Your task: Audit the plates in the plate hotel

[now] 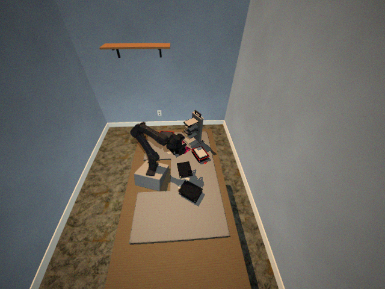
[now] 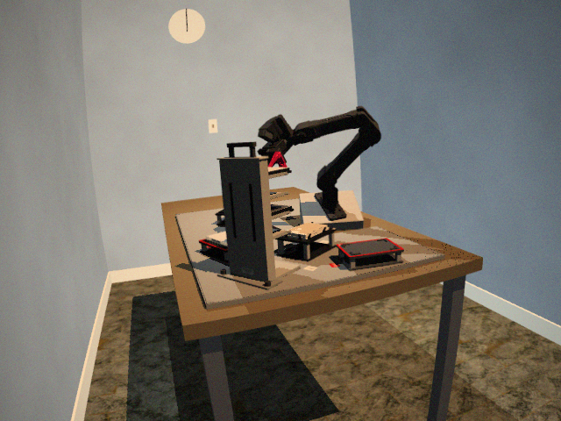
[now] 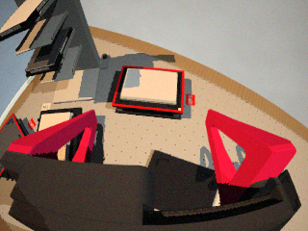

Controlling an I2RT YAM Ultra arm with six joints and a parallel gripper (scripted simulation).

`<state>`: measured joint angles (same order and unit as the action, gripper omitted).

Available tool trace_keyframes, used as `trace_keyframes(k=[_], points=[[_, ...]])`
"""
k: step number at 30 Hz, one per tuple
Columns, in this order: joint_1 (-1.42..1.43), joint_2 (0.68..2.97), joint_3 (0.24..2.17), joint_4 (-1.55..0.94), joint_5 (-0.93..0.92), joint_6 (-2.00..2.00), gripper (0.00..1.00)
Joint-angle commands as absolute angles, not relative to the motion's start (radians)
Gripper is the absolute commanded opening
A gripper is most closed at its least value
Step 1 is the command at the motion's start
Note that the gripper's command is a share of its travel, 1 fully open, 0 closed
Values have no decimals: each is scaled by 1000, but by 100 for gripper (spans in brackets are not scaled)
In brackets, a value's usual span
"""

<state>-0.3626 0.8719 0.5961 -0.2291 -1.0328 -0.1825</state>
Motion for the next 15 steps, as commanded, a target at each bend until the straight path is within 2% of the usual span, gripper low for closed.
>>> trace_keyframes(k=[1, 15], points=[[-415, 908, 632, -250, -1109, -252, 100], [-594, 1045, 677, -377, -1253, -493, 100]])
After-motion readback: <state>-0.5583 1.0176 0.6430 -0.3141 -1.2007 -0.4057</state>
